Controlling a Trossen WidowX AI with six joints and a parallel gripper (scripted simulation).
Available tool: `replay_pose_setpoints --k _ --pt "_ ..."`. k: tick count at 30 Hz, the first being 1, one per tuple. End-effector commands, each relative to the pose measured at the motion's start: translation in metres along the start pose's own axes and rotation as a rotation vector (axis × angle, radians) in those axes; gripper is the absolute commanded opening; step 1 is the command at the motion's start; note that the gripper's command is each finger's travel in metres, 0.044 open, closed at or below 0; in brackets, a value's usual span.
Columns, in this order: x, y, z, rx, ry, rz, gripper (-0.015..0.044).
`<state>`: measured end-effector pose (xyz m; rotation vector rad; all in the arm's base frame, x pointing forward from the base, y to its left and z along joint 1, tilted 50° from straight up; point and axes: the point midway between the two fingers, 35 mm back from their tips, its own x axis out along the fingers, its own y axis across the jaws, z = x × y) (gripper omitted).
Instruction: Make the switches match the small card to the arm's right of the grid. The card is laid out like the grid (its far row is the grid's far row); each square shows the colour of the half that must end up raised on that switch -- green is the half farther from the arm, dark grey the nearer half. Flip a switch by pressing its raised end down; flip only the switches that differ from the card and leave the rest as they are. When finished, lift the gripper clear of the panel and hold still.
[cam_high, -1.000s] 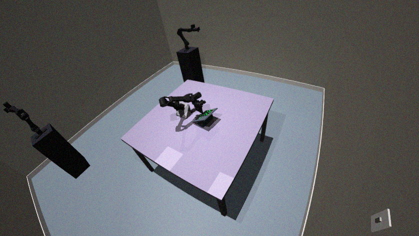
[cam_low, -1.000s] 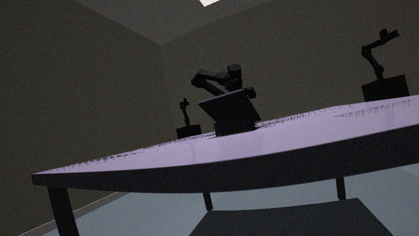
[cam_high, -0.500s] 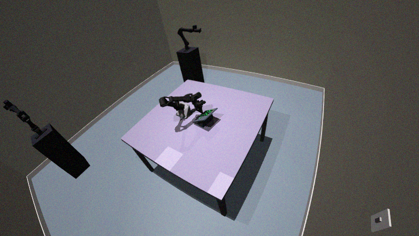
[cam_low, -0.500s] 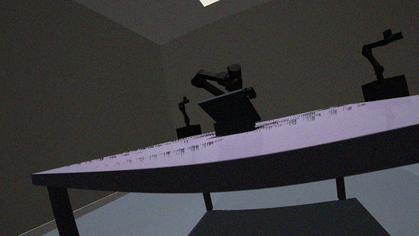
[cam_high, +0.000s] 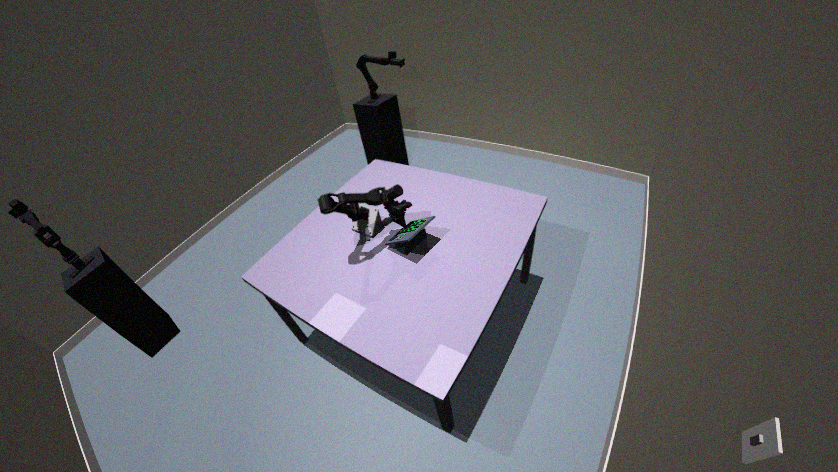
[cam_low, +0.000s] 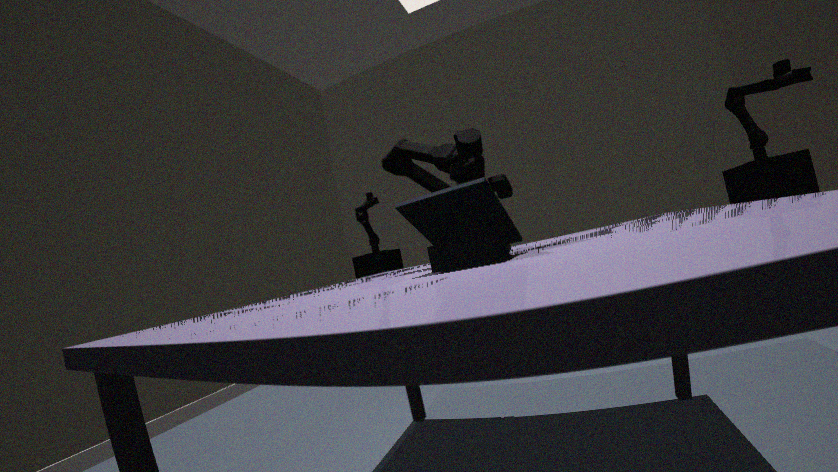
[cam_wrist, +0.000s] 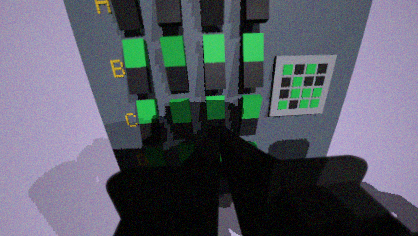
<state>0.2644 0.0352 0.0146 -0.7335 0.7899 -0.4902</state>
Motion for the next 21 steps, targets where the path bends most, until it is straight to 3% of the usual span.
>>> replay_pose_setpoints --k 1,21 --pt "0.0008 0.0006 -0.0008 -0.007 0.002 0.003 0.0000" --pt "0.0035 0.0006 -0.0009 -0.007 0.002 0.003 0.0000"
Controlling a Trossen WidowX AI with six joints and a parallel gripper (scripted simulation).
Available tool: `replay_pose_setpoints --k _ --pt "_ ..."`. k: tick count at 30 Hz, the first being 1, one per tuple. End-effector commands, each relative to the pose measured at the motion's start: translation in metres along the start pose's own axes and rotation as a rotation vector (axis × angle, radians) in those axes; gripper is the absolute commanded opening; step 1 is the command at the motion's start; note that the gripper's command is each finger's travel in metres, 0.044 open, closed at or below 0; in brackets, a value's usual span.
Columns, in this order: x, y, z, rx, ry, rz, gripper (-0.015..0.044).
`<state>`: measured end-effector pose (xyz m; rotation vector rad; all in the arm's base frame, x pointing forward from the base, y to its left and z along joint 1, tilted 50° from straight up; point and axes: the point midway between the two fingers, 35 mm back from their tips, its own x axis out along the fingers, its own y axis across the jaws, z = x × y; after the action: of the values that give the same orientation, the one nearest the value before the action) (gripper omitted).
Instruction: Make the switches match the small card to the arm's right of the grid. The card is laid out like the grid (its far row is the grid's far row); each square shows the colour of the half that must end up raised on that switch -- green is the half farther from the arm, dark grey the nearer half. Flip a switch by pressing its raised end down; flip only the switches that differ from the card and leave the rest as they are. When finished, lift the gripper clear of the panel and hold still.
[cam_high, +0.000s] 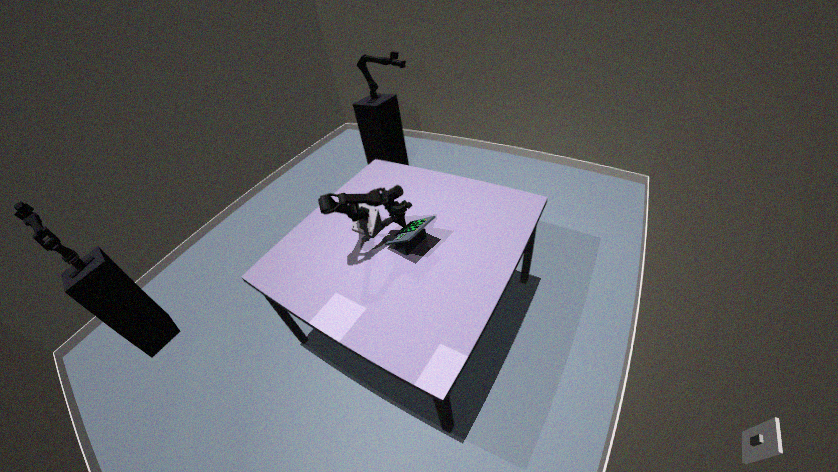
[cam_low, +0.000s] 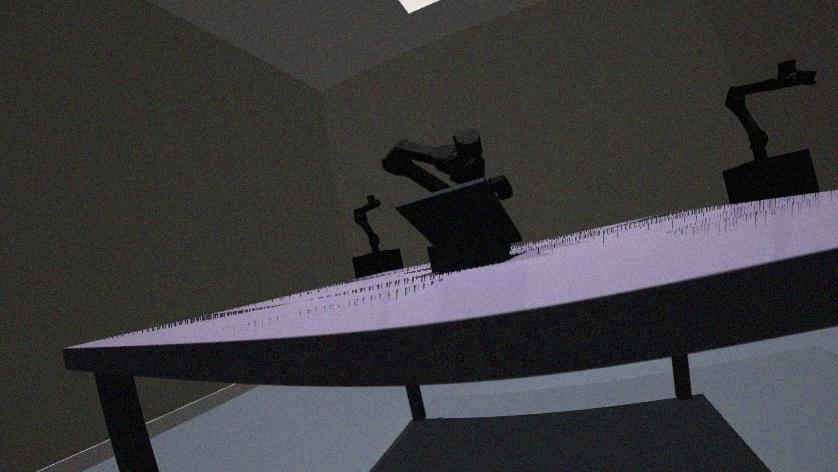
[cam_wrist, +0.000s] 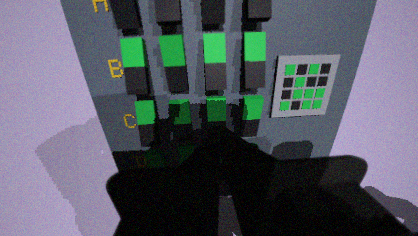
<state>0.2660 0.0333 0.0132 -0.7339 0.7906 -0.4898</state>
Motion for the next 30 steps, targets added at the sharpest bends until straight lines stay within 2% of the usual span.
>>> replay_pose_setpoints --k 1,9,17,25,30 --pt "0.001 0.001 -0.001 -0.007 0.002 0.003 0.0000" --pt "-0.004 0.002 0.001 -0.001 0.003 0.006 0.0000" --pt "-0.063 0.002 0.002 -0.007 0.030 0.008 0.0000" --pt "-0.064 0.002 0.000 -0.007 0.030 0.007 0.0000" --pt "-0.065 0.001 -0.039 -0.008 0.031 0.007 0.0000"
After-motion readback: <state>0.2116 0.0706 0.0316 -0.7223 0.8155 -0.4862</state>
